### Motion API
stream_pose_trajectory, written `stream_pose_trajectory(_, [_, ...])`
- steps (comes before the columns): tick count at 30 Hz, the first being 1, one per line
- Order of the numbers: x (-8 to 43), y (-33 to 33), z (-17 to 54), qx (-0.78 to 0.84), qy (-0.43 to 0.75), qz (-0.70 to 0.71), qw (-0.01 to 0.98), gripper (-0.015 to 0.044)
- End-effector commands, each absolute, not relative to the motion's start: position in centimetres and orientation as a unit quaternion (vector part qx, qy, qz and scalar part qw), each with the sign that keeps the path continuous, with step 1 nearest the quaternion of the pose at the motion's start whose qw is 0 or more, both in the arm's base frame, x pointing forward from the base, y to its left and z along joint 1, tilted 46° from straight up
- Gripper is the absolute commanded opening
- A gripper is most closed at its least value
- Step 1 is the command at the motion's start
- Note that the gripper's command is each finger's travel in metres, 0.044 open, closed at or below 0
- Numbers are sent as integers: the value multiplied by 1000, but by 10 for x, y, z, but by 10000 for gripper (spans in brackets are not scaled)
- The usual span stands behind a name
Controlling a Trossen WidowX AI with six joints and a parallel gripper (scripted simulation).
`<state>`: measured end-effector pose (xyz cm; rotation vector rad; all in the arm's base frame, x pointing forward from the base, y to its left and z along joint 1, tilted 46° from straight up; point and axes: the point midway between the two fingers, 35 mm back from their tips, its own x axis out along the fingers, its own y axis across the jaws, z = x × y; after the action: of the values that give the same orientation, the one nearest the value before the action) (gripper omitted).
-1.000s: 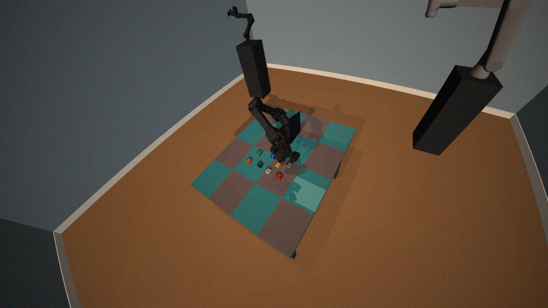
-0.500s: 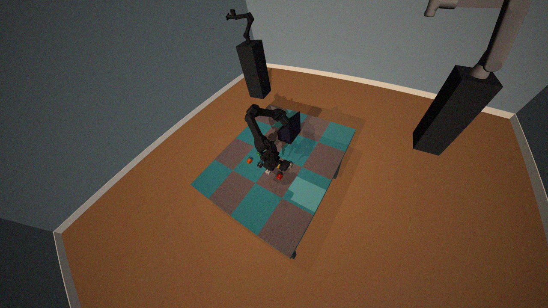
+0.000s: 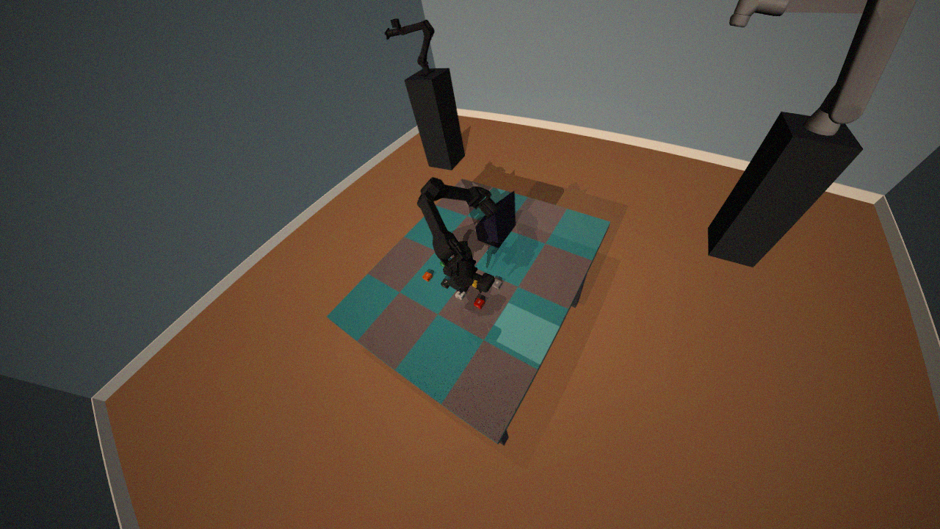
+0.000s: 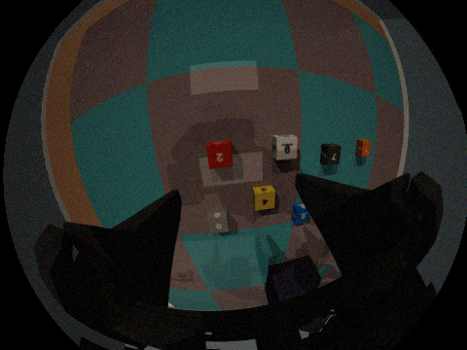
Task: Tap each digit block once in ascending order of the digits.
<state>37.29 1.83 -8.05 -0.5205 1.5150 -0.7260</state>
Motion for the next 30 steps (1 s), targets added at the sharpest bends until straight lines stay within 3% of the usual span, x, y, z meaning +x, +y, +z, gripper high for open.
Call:
stream_pose_trajectory(1, [371,-25,-39,-224,661,-326,637,400])
stream_pose_trajectory(30, [365,-47,-17,-225,661,-327,637,400])
